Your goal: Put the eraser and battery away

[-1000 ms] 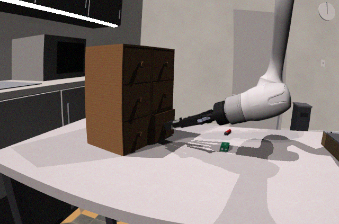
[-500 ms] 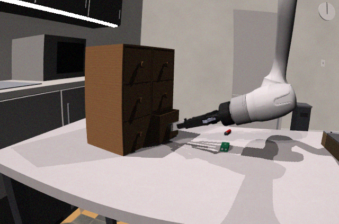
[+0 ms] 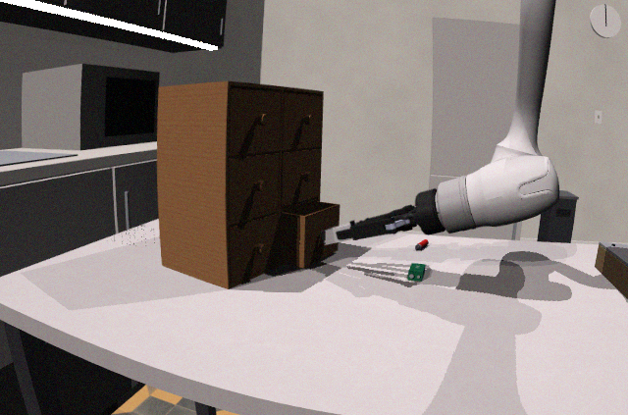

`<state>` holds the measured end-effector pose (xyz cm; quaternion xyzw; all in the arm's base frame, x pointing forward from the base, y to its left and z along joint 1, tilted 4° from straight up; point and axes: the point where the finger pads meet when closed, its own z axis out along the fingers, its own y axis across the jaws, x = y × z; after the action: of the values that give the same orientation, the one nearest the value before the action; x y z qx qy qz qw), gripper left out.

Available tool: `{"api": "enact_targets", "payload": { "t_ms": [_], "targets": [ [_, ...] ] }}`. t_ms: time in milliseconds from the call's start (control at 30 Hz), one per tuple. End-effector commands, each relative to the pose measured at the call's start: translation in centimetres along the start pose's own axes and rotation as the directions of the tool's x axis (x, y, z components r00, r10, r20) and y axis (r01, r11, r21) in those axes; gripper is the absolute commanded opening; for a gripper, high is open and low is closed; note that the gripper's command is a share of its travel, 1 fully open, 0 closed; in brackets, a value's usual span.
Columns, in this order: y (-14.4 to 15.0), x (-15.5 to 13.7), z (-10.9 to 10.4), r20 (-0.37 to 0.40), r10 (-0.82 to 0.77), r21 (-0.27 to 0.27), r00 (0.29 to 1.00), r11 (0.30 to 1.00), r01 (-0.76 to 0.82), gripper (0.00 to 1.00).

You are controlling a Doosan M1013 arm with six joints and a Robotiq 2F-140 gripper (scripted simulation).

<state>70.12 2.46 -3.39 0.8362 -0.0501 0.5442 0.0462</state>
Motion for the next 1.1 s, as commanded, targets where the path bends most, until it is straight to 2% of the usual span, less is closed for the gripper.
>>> {"api": "enact_targets", "payload": {
  "t_ms": [0,1067],
  "targets": [
    [0.0,-0.1,-0.4,0.000,0.000,0.000,1.000,1.000,0.000,0.08],
    [0.0,-0.5,-1.5,0.000,0.000,0.000,1.000,1.000,0.000,0.08]
  ]
}}
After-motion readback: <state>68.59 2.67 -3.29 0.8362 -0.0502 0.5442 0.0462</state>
